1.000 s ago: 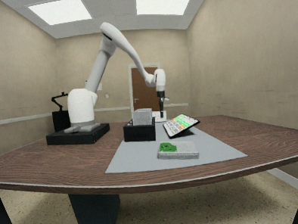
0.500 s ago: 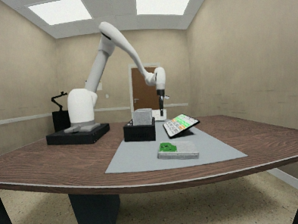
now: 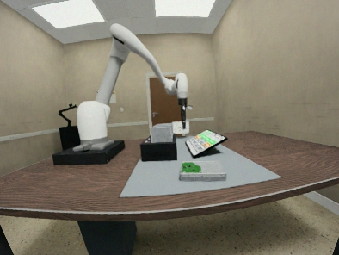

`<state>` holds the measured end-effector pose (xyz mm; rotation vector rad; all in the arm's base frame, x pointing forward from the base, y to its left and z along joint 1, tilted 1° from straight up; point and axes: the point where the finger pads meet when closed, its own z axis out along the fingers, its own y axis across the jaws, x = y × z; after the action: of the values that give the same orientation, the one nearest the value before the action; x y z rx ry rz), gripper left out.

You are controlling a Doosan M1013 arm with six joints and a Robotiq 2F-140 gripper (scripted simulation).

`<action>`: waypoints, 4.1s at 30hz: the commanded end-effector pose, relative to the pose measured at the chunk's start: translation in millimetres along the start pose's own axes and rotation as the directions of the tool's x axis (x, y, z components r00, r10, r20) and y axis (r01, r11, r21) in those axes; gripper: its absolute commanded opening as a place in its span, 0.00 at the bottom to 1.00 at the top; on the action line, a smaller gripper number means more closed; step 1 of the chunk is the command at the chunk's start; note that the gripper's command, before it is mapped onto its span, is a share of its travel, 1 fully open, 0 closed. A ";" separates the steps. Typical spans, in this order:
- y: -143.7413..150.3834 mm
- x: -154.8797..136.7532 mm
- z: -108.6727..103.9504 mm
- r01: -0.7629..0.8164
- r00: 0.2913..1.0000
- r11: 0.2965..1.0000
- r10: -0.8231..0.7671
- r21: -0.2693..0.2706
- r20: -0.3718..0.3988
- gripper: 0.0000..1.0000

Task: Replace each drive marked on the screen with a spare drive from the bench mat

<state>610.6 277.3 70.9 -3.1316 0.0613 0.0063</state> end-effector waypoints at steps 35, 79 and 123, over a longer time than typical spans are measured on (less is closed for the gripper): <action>-0.2 0.3 -109.0 0.000 1.000 1.000 0.000 0.001 -0.001 0.10; -0.1 0.2 -162.0 0.000 1.000 1.000 0.000 0.001 -0.001 0.10; -0.1 0.2 -162.2 -0.402 0.915 0.915 0.402 0.001 -0.001 0.10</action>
<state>611.2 275.6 232.1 -3.0608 0.6692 0.0094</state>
